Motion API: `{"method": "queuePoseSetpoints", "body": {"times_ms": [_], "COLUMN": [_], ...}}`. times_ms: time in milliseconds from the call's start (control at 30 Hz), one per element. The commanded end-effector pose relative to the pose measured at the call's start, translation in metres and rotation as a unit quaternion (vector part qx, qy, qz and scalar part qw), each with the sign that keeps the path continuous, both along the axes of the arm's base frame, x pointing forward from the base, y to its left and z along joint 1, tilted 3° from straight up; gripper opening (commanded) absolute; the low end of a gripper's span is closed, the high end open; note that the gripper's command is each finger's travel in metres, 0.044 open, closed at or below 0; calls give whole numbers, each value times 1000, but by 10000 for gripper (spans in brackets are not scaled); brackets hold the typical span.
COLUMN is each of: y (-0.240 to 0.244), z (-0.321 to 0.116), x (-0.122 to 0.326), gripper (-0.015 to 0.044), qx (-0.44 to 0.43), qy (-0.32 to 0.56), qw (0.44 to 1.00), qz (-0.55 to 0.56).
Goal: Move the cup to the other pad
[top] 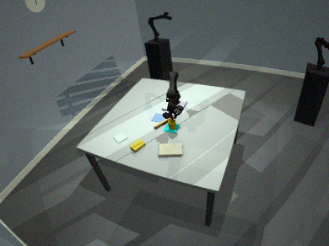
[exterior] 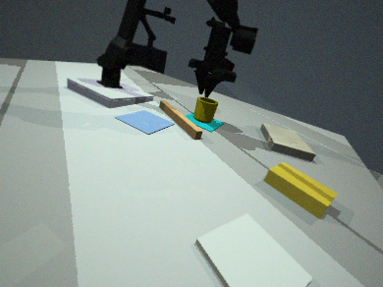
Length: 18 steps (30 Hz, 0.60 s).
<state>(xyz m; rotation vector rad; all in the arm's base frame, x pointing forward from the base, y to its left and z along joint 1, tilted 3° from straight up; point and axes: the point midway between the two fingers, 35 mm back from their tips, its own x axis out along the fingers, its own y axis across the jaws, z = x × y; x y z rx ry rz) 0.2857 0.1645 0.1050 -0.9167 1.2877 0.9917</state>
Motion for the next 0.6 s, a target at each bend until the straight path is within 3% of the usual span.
{"method": "queuePoseSetpoints", "body": {"times_ms": [0, 200, 567], "y": [0, -1, -1], "z": [9, 14, 12], "x": [0, -2, -2], "gripper": [147, 147, 435], "qx": [0, 0, 0], "qy": [-3, -3, -1], "qw": [1000, 1000, 1000], "qz": [0, 0, 0]}}
